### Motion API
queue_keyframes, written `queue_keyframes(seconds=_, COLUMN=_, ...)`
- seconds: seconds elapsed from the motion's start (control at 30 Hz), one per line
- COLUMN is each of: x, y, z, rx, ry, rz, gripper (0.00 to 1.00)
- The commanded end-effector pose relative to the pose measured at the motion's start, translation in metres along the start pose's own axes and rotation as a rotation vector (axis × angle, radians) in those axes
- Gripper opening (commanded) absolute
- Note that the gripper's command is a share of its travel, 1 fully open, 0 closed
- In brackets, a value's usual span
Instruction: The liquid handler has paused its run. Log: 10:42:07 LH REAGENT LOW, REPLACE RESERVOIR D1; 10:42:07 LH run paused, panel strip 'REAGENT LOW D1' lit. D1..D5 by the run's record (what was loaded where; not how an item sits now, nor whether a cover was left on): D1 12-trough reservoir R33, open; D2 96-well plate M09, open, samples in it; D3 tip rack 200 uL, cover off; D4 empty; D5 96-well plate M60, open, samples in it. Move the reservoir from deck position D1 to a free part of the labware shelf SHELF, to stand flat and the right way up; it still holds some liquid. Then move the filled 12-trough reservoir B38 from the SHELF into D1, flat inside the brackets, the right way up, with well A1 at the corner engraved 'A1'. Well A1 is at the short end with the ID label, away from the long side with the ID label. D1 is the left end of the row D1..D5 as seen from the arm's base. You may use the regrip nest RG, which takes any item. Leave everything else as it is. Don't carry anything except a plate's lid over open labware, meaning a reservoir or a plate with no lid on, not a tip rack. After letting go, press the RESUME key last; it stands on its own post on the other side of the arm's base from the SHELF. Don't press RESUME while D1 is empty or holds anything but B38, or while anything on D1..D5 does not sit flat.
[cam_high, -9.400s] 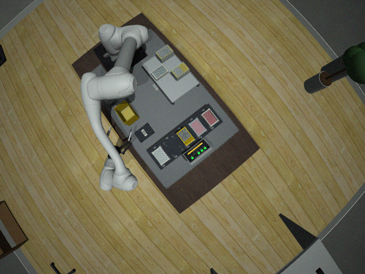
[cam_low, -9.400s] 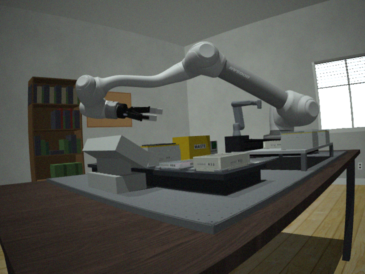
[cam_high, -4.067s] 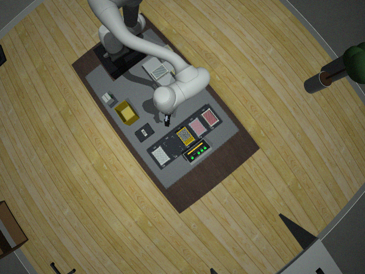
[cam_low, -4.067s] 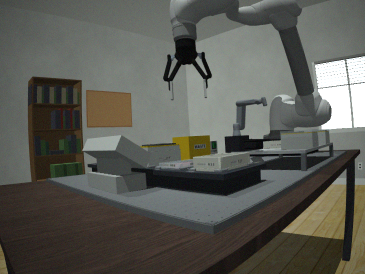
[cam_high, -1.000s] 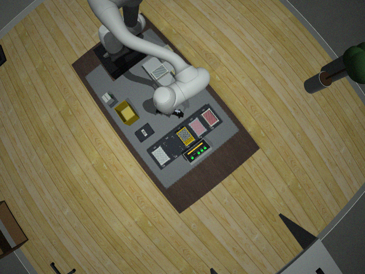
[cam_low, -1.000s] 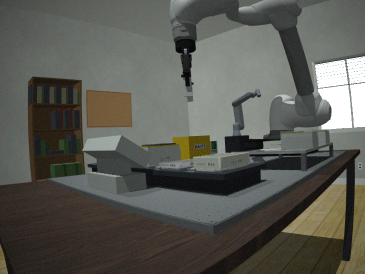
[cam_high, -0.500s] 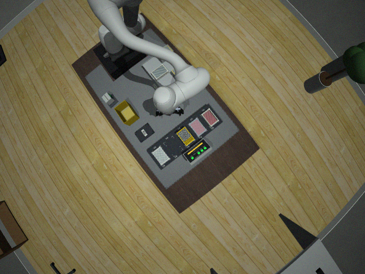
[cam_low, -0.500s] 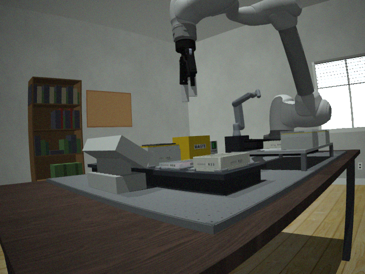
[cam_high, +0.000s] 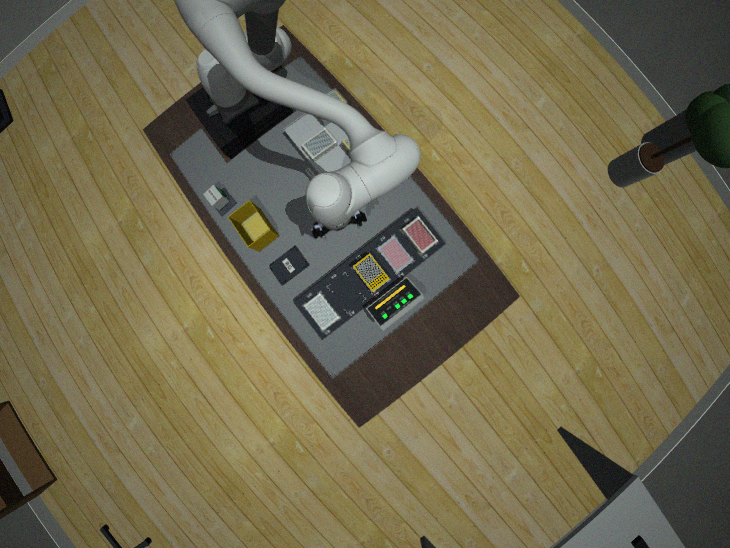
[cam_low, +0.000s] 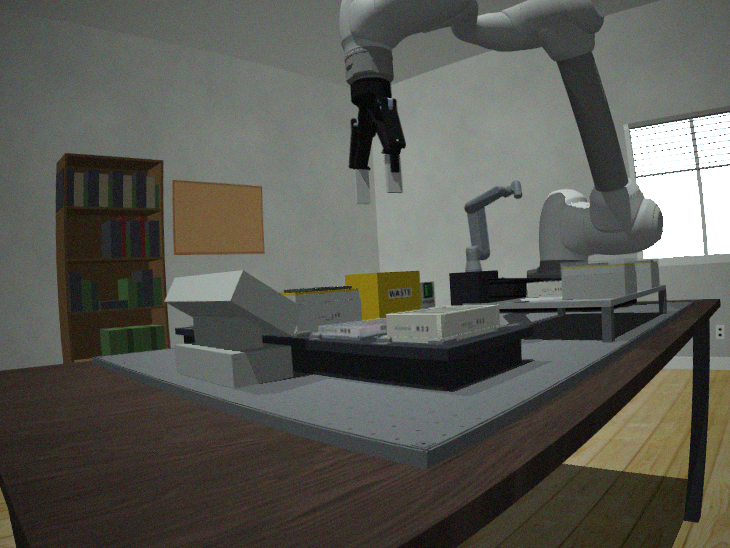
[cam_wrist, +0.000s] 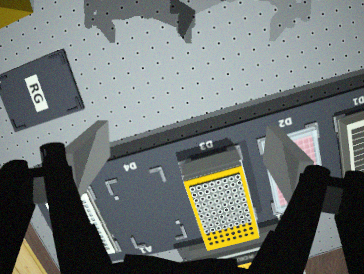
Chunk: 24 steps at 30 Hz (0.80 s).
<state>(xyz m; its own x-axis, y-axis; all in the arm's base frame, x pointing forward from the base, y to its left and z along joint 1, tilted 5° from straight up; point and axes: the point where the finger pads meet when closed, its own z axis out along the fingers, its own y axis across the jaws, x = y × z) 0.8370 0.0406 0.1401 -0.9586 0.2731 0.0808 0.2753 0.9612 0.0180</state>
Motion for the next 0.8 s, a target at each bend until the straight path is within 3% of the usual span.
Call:
queue_keyframes(seconds=0.0, x=0.0, y=0.0, z=0.0, rx=0.0, ry=0.0, rz=-0.08, gripper=0.77)
queue_keyframes(seconds=0.2, x=0.0, y=0.0, z=0.0, rx=0.0, ry=0.0, rz=-0.16, gripper=0.77)
queue_keyframes(seconds=0.47, x=0.013, y=0.038, z=0.0, rx=0.0, ry=0.0, rz=-0.32, gripper=0.77)
queue_keyframes(seconds=0.77, x=0.025, y=0.071, z=0.0, rx=0.0, ry=0.0, rz=-0.328, gripper=0.77)
